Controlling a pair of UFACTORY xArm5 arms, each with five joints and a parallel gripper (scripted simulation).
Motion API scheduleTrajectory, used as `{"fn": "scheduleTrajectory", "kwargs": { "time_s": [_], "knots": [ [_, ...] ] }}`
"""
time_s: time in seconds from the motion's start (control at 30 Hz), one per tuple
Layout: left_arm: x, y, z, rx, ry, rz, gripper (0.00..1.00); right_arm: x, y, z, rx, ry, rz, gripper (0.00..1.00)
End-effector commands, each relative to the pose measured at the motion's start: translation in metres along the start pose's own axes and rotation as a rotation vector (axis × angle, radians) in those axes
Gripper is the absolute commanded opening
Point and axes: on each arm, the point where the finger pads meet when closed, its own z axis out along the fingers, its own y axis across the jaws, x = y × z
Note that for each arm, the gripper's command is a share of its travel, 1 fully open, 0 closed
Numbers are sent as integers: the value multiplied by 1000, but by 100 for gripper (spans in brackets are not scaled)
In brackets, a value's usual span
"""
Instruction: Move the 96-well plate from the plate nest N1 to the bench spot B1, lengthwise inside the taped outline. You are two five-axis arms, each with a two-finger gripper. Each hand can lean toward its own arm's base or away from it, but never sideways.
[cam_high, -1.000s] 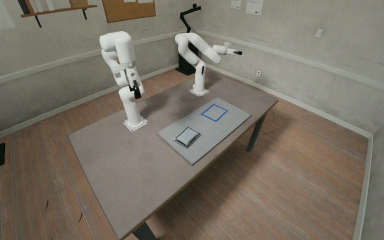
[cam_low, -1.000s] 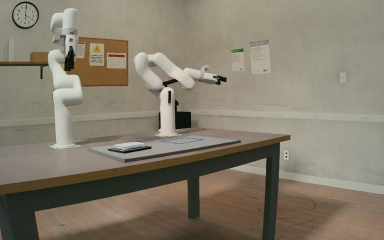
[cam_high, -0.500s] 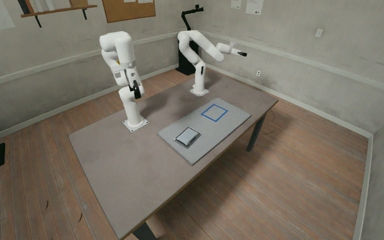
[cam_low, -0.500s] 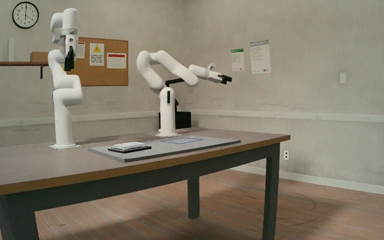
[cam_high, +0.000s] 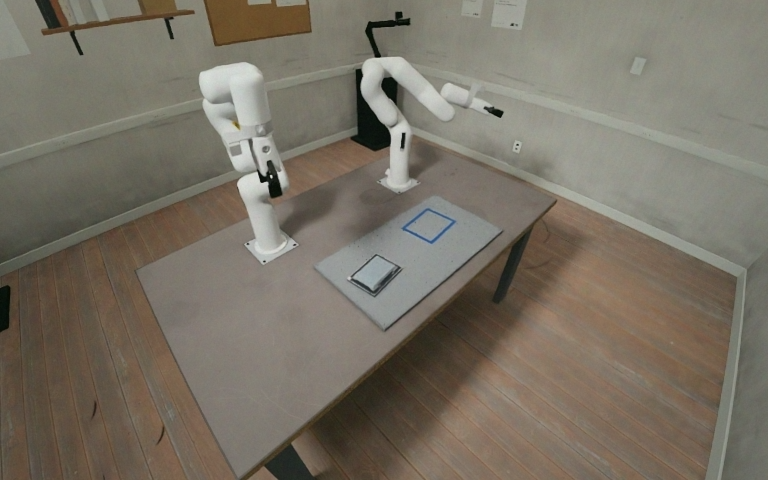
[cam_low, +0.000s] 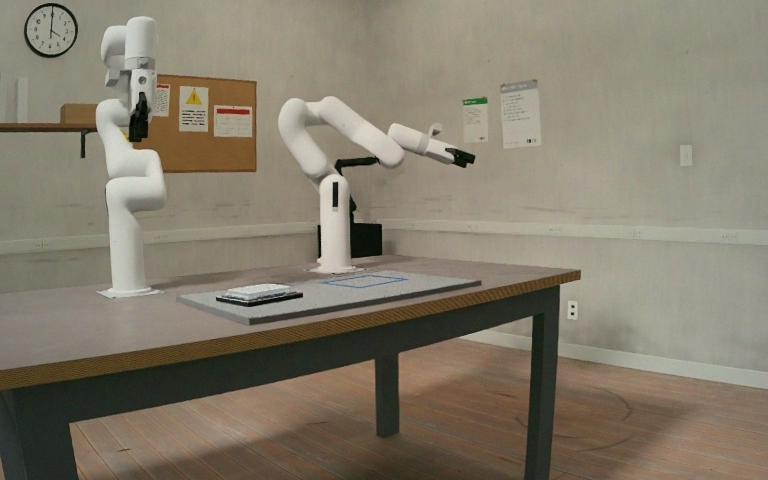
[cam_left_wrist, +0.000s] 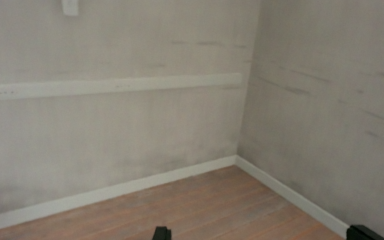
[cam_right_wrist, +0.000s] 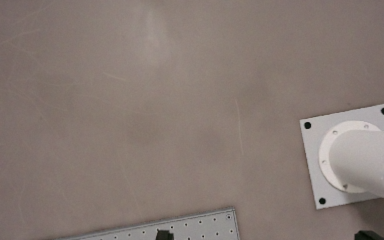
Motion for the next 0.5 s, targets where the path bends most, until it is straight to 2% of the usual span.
{"fn": "scheduleTrajectory", "kwargs": {
  "time_s": [0.0, 0.07, 0.1, 0.27, 0.33, 0.37, 0.43, 0.47],
  "knots": [
    [2, 17, 10, -46, -23, 21, 100, 0, 0, -1, 3, 0, 0, 100],
    [2, 26, 13, -89, -60, 57, 100, 0, 0, -1, 3, 0, 0, 100],
    [2, 31, 15, -97, -67, 63, 100, 0, 0, -1, 3, 0, 0, 100],
    [1, 53, 23, -97, -67, 63, 100, 0, 0, -1, 3, 0, 0, 100],
    [1, 53, 23, -97, -67, 63, 100, 0, 0, -1, 3, 0, 0, 100],
    [0, 58, 25, -118, -85, 82, 100, 0, 0, -1, 3, 0, 0, 100],
    [0, 58, 25, -118, -85, 82, 100, 0, 0, -1, 3, 0, 0, 100],
    [0, 63, 26, -139, -102, 100, 100, 0, 0, -1, 3, 0, 0, 100]
  ]
}}
